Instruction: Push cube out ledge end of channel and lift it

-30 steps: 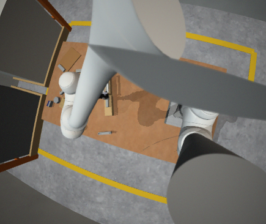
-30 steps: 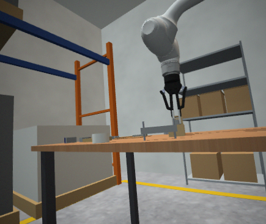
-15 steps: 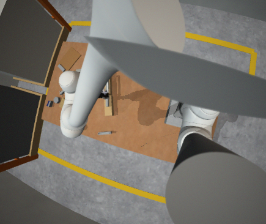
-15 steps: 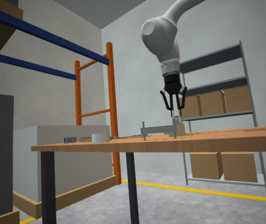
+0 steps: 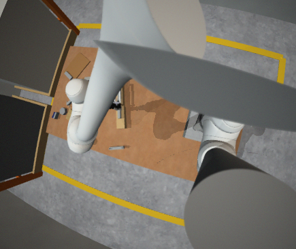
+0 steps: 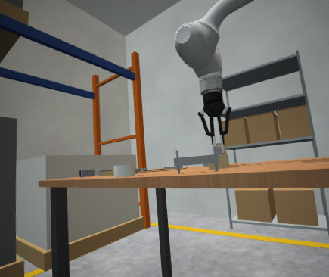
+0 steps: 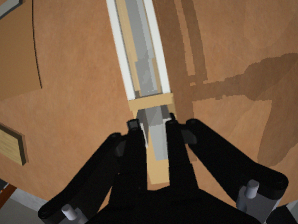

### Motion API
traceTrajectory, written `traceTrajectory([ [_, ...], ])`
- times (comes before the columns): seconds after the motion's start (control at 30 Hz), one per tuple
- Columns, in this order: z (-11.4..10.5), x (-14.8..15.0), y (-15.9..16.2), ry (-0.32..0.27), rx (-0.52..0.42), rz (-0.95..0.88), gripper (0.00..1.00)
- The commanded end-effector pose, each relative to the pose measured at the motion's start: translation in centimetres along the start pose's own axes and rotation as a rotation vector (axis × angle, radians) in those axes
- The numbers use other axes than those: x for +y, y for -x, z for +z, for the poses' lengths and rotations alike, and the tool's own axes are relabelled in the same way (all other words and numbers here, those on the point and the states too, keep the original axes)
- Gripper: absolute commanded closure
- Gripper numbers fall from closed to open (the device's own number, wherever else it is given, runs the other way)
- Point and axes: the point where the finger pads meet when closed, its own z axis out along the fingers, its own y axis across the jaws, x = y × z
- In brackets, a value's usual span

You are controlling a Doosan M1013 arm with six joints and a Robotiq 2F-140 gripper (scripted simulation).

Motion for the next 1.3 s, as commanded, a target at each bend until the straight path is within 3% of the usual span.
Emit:
traceTrajectory([
  [0.0, -0.01, 0.00, 0.00, 0.000, 0.000, 0.000, 1.00],
  [0.53, -0.01, 0.00, 0.00, 0.000, 0.000, 0.000, 1.00],
  [0.57, -0.01, 0.00, 0.00, 0.000, 0.000, 0.000, 0.77],
  [1.27, -0.01, 0.00, 0.00, 0.000, 0.000, 0.000, 0.77],
])
